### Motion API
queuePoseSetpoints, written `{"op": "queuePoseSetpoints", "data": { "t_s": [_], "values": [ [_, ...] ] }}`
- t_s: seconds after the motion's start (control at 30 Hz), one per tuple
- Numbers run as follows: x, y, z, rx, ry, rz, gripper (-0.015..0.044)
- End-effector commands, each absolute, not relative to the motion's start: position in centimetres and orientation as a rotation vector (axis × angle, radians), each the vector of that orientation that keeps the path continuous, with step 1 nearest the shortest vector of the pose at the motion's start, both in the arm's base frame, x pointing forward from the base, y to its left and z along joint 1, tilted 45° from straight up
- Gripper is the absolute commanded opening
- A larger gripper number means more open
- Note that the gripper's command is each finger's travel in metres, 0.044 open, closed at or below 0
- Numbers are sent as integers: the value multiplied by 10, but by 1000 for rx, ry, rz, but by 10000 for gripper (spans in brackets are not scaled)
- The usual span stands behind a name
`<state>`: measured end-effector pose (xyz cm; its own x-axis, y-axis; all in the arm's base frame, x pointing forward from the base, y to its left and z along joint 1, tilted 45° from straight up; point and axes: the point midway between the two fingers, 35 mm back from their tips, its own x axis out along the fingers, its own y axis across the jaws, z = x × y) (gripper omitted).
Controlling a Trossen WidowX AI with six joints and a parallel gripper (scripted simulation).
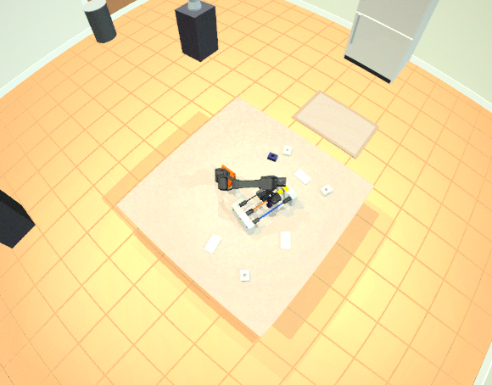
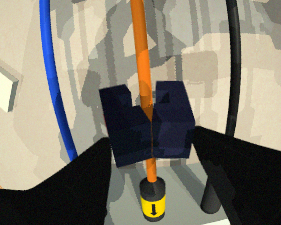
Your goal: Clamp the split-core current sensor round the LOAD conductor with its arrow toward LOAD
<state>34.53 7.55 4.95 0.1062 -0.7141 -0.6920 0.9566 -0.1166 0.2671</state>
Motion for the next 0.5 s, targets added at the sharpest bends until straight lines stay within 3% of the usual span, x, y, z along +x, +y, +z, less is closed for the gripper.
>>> {"op": "queuePoseSetpoints", "data": {
  "t_s": [0.0, 0.07, 0.47],
  "values": [
    [349, 74, 50, 845, 403, -1544, 0],
    [350, 73, 50, 843, 411, -1562, 0],
    [348, 74, 50, 844, 389, -1515, 315]
  ]
}}
